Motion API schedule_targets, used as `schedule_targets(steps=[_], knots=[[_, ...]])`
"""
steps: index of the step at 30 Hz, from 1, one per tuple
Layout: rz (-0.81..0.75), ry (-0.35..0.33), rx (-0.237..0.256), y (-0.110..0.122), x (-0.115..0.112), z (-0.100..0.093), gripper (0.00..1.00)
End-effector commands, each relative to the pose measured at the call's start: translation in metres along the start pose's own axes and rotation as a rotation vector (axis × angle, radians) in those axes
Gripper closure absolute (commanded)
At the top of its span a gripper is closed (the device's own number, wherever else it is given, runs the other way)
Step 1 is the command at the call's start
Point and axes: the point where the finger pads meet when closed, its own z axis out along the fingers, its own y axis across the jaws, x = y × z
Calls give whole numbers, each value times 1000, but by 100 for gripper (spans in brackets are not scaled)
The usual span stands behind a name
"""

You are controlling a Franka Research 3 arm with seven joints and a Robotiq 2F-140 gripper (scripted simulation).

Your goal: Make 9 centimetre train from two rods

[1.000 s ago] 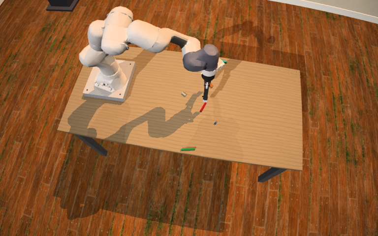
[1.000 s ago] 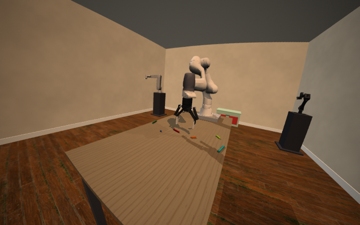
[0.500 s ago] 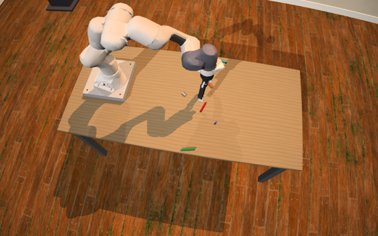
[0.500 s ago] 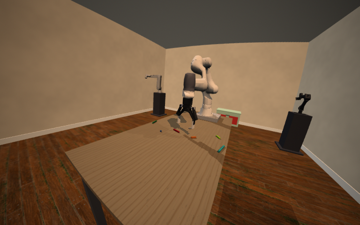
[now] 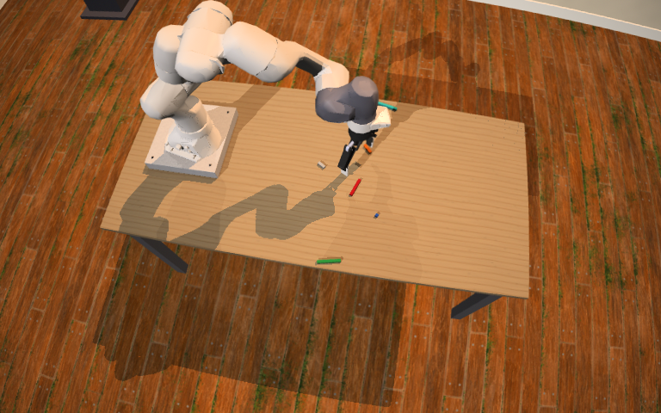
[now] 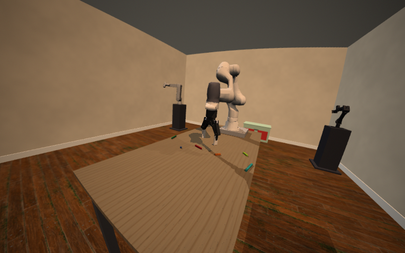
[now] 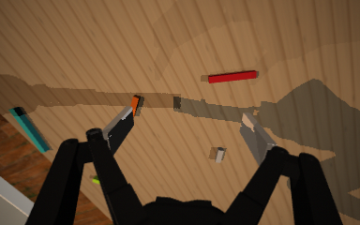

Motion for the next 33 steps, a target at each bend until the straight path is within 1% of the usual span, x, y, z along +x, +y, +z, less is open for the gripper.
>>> schedule_targets(steps=[1,4,5,19,21,22,33], knots=[[167,8,-3,-1,-1,0,0],[185,8,-3,-1,-2,0,0],[230,8,-2,-1,-3,0,0],[471,9,-2,2,-8,0,0],[471,9,-2,2,-8,0,0],[516,9,-2,3,-9,0,0],[703,9,-1,5,-13,0,0]])
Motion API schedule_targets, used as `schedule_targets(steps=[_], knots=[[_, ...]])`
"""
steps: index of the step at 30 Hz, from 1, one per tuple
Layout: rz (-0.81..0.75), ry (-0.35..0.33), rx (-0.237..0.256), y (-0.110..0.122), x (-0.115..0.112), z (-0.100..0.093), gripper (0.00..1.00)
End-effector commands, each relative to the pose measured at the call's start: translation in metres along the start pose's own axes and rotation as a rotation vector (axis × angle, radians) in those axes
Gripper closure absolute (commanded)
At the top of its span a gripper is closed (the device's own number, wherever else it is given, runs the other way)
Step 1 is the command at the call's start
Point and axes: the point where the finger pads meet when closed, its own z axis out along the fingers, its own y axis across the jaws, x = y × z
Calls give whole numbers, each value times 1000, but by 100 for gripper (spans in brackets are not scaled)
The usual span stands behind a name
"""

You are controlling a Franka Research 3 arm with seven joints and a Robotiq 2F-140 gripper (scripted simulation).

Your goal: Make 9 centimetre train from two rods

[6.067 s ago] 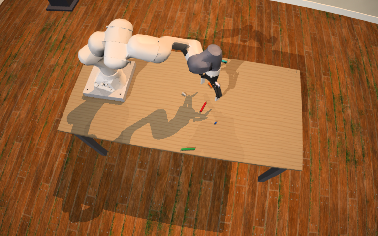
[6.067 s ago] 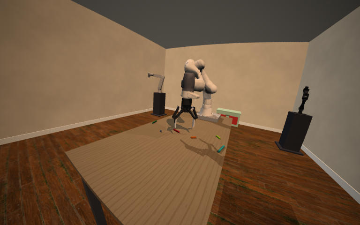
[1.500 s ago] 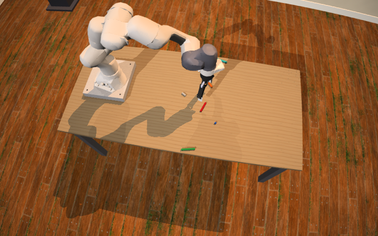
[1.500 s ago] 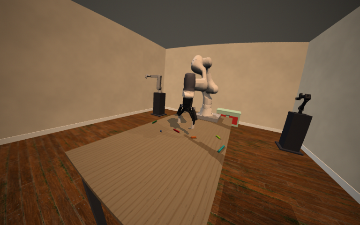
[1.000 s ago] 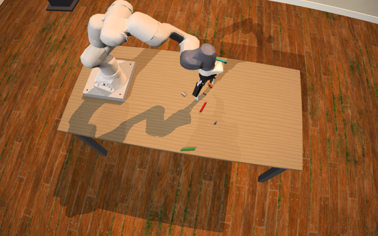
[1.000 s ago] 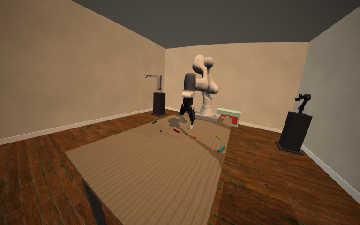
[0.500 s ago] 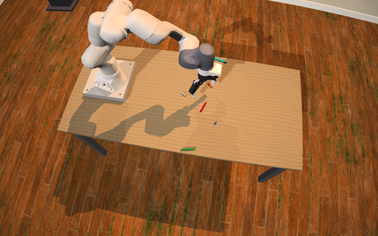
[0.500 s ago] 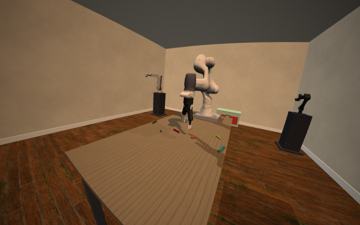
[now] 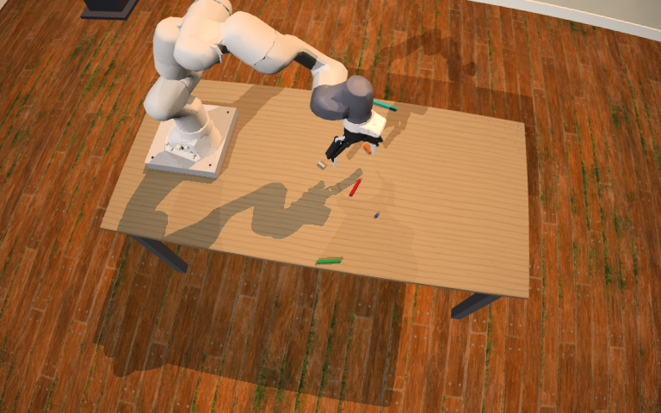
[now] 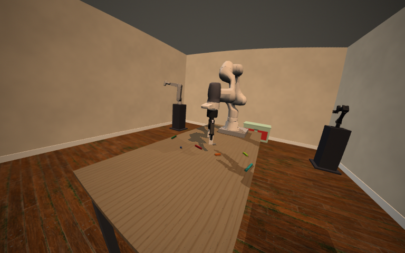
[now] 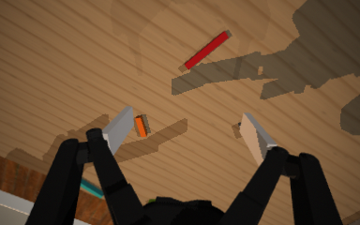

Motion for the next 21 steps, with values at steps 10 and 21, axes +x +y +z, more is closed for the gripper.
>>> schedule_targets(steps=[10,21], knots=[[313,10,0,3,-3,0,0],[481,10,1,7,-5,0,0]])
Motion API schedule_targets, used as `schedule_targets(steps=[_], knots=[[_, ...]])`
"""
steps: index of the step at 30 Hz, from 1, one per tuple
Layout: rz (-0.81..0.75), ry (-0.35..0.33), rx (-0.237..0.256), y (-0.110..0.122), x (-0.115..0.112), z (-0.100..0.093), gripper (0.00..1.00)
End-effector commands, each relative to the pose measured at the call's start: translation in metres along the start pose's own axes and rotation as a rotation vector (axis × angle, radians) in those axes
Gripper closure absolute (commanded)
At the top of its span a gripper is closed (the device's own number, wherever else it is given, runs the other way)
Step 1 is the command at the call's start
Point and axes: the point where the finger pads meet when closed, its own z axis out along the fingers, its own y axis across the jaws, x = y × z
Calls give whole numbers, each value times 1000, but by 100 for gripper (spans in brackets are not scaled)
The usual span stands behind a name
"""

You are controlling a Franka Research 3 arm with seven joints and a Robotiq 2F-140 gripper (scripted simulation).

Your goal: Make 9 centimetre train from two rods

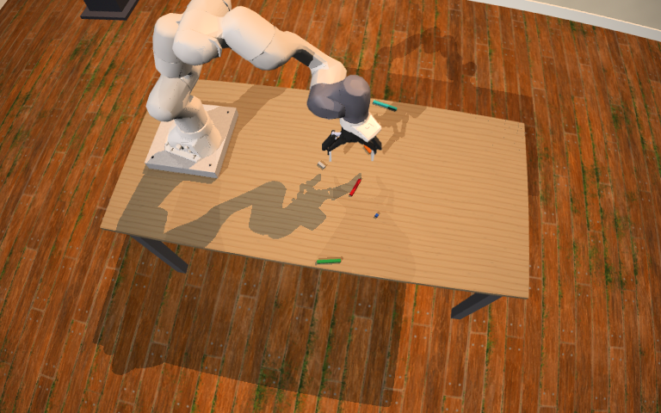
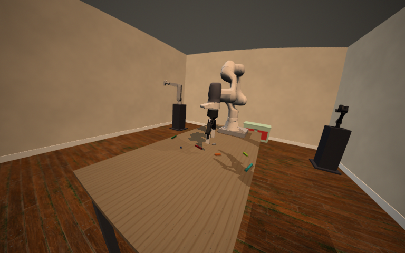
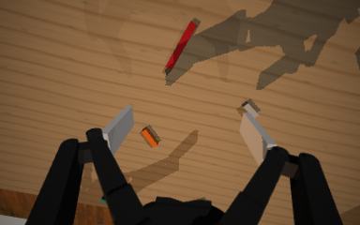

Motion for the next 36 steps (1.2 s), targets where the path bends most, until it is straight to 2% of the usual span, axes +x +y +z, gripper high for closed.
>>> schedule_targets(steps=[1,36], knots=[[135,11,2,0,-1,0,0],[734,10,5,15,-3,0,0]])
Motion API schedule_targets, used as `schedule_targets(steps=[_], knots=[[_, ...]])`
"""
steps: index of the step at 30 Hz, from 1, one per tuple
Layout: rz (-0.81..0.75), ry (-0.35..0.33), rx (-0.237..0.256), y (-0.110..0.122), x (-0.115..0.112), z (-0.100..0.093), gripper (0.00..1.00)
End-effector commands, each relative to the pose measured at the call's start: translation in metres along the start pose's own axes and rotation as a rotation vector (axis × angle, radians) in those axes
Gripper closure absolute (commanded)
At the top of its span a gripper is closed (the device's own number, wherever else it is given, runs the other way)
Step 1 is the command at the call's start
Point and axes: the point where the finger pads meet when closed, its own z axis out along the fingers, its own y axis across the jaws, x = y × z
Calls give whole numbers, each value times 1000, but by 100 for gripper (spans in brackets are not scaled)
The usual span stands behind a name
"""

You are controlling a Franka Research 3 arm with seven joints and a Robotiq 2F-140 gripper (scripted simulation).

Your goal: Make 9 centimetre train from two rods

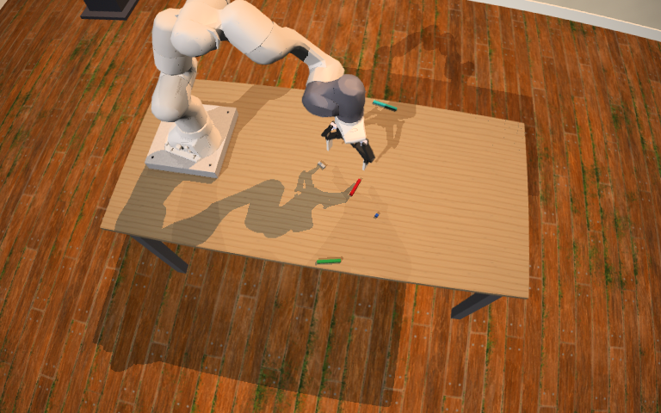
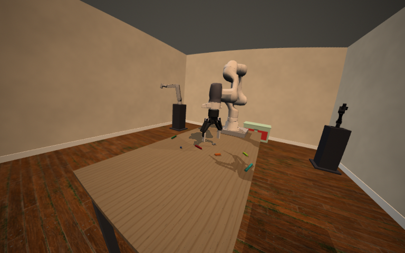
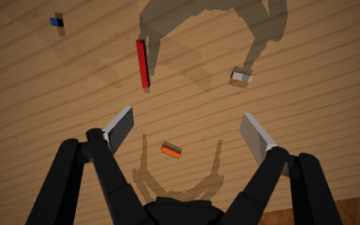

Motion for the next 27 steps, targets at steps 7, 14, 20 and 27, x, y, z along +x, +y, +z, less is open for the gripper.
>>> schedule_targets(steps=[7,14,20,27], knots=[[266,9,8,4,1,0,0],[381,9,9,7,2,0,0],[474,8,9,9,3,0,0],[589,8,10,12,4,0,0]])
